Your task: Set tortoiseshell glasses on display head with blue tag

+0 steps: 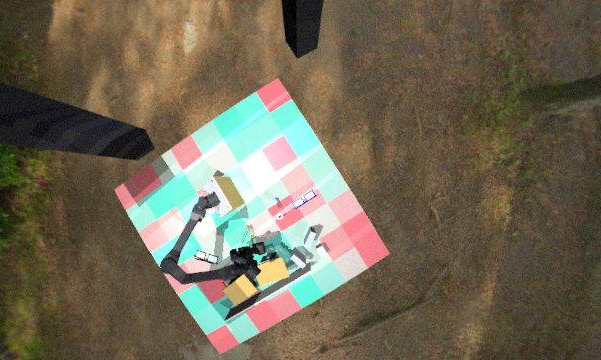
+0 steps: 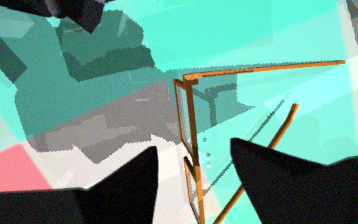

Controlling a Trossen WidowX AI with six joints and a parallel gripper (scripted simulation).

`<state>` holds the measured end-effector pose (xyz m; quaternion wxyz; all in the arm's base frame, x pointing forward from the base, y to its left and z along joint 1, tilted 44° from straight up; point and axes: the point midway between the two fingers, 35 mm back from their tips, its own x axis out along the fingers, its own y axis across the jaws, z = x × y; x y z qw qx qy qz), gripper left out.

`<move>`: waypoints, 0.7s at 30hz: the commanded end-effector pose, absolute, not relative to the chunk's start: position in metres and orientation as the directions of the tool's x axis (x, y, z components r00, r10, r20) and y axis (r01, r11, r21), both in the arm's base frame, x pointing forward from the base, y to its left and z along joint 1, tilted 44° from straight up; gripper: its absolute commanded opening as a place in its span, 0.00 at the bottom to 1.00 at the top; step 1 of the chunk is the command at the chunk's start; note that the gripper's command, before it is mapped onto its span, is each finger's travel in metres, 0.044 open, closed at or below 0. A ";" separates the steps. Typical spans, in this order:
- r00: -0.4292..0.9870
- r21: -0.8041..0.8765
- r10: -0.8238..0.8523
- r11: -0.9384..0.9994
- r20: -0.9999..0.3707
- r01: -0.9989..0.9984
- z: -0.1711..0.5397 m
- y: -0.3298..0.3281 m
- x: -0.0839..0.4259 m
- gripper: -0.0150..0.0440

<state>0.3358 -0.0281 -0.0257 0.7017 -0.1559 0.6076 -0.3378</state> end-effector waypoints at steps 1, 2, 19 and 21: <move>0.037 -0.656 -0.685 0.710 -0.727 0.256 -0.025 -0.030 0.334 0.59; 0.037 -0.656 -0.685 0.710 -0.727 0.256 -0.025 -0.030 0.334 0.59; 0.037 -0.656 -0.685 0.710 -0.727 0.256 -0.028 -0.032 0.335 0.46; 0.037 -0.656 -0.685 0.710 -0.727 0.256 -0.031 -0.034 0.335 0.46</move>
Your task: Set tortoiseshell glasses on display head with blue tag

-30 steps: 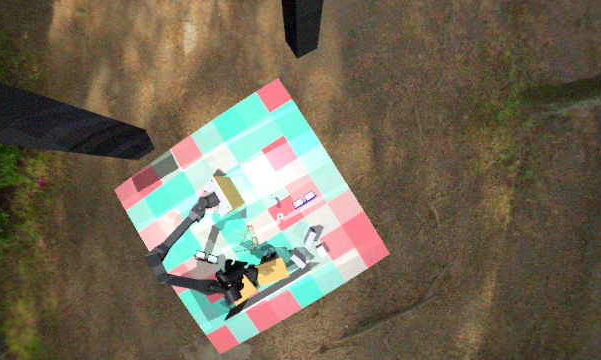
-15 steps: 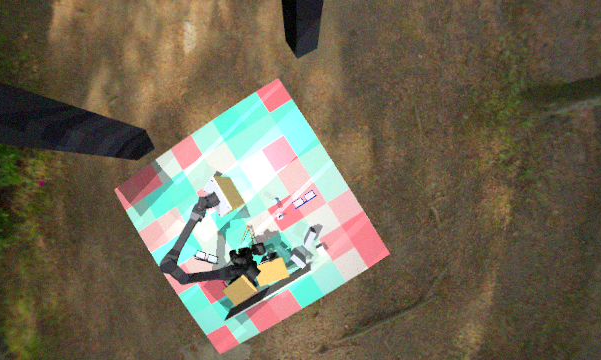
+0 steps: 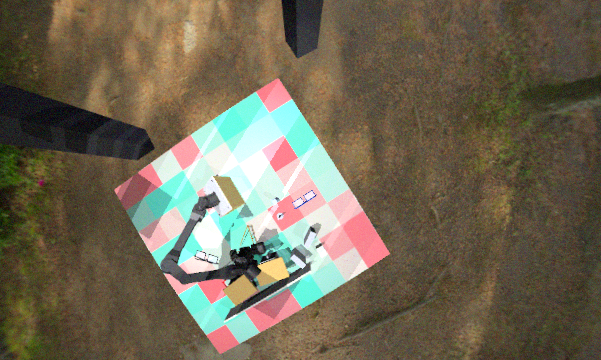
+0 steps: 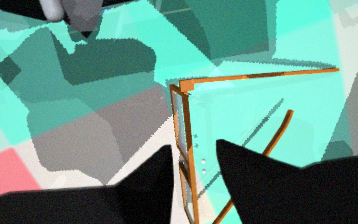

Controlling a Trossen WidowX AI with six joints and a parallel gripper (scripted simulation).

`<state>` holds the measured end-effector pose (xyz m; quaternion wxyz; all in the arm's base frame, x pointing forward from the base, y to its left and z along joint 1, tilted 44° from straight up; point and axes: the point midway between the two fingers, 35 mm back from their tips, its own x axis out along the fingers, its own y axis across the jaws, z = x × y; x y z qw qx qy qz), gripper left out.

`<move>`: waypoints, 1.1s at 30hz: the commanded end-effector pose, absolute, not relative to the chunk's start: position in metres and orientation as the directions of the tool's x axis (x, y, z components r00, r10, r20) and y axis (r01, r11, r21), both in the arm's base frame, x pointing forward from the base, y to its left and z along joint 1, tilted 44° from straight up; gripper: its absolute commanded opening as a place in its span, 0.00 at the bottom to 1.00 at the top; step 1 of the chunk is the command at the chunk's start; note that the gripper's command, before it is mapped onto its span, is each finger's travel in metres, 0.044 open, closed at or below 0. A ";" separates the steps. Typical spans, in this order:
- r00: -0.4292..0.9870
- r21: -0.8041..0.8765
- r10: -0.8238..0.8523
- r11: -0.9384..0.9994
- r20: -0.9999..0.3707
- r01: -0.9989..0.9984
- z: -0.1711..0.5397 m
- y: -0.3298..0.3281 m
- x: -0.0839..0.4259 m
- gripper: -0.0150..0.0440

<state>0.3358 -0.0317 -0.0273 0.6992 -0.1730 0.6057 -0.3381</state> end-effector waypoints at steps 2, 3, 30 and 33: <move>0.037 -0.656 -0.685 0.710 -0.728 0.256 -0.033 -0.036 0.335 0.46; 0.037 -0.656 -0.685 0.710 -0.728 0.256 -0.035 -0.037 0.336 0.46; 0.037 -0.658 -0.687 0.709 -0.726 0.256 -0.069 -0.065 0.336 0.46; 0.037 -0.658 -0.687 0.708 -0.725 0.256 -0.072 -0.067 0.336 0.46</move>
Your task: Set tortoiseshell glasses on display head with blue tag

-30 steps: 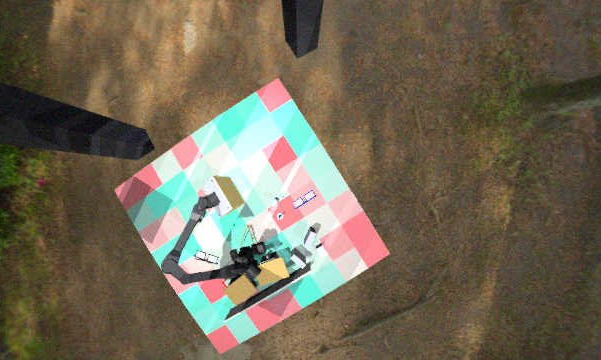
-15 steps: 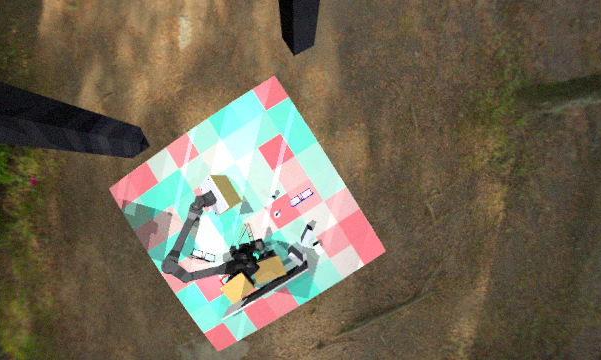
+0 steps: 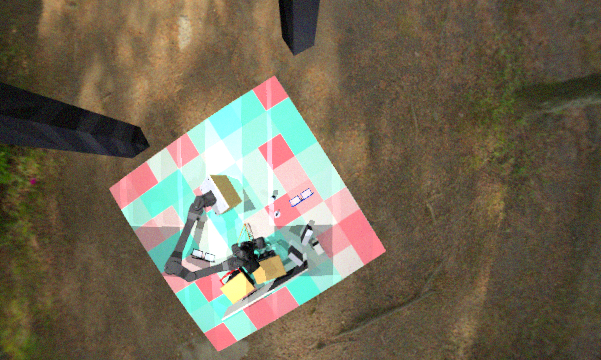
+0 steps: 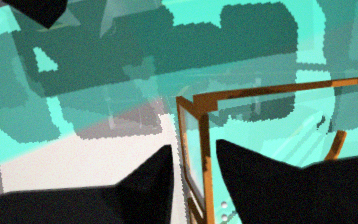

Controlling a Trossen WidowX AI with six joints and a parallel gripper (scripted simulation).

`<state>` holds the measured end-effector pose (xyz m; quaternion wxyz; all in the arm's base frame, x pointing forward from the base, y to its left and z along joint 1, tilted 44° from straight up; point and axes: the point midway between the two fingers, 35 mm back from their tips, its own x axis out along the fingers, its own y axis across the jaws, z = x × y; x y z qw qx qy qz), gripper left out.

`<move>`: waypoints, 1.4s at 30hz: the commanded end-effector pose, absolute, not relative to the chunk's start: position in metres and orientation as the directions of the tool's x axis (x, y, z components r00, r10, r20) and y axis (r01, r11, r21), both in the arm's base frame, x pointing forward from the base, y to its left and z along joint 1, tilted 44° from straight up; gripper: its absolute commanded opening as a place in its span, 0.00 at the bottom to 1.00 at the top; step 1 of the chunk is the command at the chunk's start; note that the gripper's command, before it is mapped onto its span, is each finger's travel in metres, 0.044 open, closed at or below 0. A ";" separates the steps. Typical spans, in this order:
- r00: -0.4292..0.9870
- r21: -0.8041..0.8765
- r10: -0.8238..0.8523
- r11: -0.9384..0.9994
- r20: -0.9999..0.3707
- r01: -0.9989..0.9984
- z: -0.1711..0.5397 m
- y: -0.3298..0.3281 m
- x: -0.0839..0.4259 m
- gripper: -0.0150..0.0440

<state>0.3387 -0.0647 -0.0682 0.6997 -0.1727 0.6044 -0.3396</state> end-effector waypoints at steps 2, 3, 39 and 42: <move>0.037 -0.658 -0.687 0.708 -0.725 0.256 -0.072 -0.067 0.336 0.46; 0.037 -0.658 -0.687 0.708 -0.725 0.256 -0.072 -0.068 0.336 0.46; 0.037 -0.651 -0.682 0.712 -0.731 0.261 -0.055 -0.052 0.338 0.25; 0.037 -0.650 -0.680 0.714 -0.732 0.260 -0.039 -0.036 0.337 0.25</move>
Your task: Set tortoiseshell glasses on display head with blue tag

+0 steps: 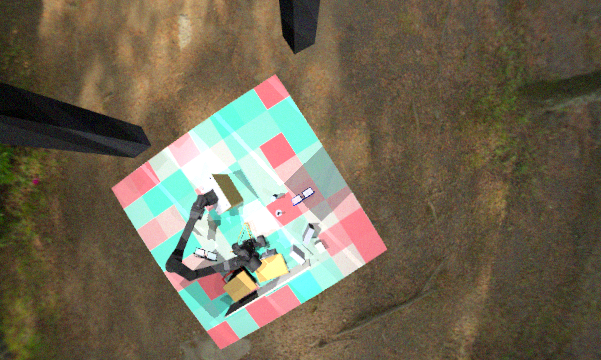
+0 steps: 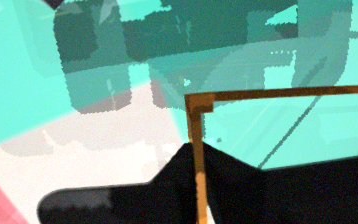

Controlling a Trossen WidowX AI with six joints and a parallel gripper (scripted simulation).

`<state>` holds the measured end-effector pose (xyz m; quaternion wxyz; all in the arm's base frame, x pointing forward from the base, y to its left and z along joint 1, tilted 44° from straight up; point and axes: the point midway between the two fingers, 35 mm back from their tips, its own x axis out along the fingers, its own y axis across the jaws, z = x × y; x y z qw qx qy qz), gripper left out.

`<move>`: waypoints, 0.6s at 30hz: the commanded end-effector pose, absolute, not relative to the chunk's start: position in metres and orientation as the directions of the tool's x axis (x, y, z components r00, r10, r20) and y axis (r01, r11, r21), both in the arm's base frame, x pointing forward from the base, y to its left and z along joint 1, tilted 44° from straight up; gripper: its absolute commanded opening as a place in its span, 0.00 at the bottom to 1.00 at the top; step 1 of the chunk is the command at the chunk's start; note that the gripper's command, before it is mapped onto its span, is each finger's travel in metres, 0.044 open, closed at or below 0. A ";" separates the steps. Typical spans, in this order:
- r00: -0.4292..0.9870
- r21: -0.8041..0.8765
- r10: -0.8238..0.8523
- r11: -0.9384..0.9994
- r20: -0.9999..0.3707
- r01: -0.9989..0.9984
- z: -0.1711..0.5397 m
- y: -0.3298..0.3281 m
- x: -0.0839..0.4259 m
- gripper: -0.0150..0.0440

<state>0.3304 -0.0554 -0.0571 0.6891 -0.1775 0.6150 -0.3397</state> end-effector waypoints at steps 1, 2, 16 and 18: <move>0.037 -0.650 -0.680 0.714 -0.732 0.259 -0.034 -0.031 0.336 0.25; 0.037 -0.650 -0.680 0.714 -0.732 0.258 -0.028 -0.025 0.335 0.25; 0.037 -0.649 -0.682 0.709 -0.730 0.274 -0.002 0.009 0.328 0.25; 0.038 -0.643 -0.681 0.707 -0.731 0.293 -0.006 0.014 0.331 0.25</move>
